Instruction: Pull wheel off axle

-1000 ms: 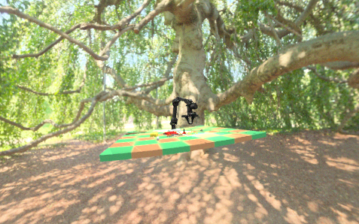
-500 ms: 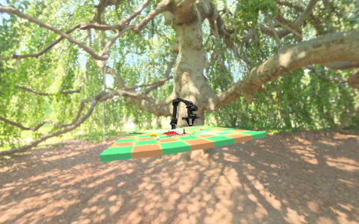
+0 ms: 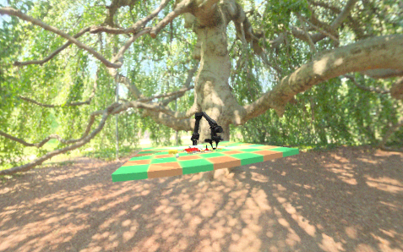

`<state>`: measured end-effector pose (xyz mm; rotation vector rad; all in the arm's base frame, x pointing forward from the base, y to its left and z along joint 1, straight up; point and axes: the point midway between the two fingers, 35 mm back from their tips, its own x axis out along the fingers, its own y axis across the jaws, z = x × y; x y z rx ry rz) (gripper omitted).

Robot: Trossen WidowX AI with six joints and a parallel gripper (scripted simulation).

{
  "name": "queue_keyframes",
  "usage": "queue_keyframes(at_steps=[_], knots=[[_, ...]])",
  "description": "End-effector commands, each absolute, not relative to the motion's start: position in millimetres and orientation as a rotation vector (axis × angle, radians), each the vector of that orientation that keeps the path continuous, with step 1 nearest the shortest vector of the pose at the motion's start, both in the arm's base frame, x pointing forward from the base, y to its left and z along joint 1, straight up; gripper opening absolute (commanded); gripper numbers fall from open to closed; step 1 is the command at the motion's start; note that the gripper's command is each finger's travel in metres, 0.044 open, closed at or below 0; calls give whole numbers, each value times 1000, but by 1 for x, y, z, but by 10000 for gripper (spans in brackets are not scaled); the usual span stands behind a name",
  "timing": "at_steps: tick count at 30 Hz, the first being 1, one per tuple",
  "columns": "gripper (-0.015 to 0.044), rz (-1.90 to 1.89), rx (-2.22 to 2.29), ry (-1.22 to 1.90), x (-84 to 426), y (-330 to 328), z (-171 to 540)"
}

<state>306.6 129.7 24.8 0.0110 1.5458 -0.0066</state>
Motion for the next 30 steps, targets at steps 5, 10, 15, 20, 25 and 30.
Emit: queue_keyframes(at_steps=[5,10,15,20,25,30], knots=[[26,-6,12,1543,307,130,21],[157,-6,12,1543,307,130,21],[289,-6,12,1543,307,130,23],[300,-6,16,1546,307,130,68],[300,-6,17,1546,306,130,81],[431,-6,15,1543,274,116,98]])
